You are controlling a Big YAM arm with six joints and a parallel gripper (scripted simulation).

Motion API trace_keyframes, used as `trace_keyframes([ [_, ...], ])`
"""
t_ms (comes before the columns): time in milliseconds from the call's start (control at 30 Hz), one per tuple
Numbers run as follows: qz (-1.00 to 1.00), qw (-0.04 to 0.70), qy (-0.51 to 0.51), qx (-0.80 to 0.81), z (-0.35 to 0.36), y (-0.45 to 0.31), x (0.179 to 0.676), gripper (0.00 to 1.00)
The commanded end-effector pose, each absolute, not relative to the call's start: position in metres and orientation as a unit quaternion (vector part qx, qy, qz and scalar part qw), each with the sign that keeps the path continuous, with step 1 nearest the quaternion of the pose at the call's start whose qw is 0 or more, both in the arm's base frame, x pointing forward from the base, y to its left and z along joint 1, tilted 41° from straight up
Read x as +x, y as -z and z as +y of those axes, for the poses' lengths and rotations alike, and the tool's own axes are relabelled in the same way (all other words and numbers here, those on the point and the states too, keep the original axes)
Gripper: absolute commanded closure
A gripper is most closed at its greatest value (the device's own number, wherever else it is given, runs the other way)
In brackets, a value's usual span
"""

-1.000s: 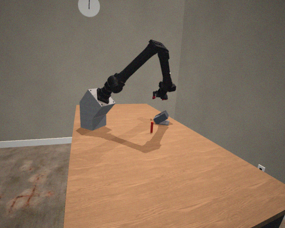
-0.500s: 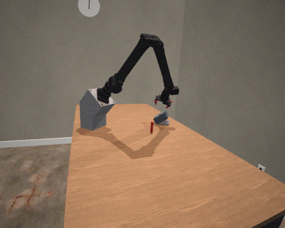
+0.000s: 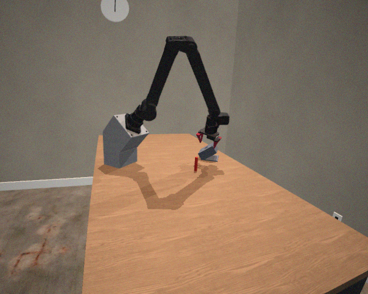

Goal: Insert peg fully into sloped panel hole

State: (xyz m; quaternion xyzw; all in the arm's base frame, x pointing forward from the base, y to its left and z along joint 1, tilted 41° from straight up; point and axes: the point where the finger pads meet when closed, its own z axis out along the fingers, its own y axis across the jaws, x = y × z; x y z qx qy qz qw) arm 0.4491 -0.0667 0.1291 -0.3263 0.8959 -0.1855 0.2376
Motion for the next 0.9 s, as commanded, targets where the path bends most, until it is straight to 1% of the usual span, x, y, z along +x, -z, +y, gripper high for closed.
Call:
trace_keyframes([
  [0, 0.908, 0.247, 0.190, -0.279, -0.080, -0.137, 0.438, 0.00],
  [67, 0.911, 0.249, 0.198, -0.263, -0.088, -0.143, 0.434, 0.00],
  [533, 0.936, 0.207, 0.278, -0.056, -0.173, -0.130, 0.319, 0.00],
  [633, 0.932, 0.218, 0.285, -0.050, -0.174, -0.139, 0.323, 0.00],
  [733, 0.933, 0.212, 0.289, -0.034, -0.181, -0.136, 0.315, 0.00],
  [867, 0.935, 0.205, 0.286, -0.042, -0.184, -0.125, 0.319, 0.00],
])
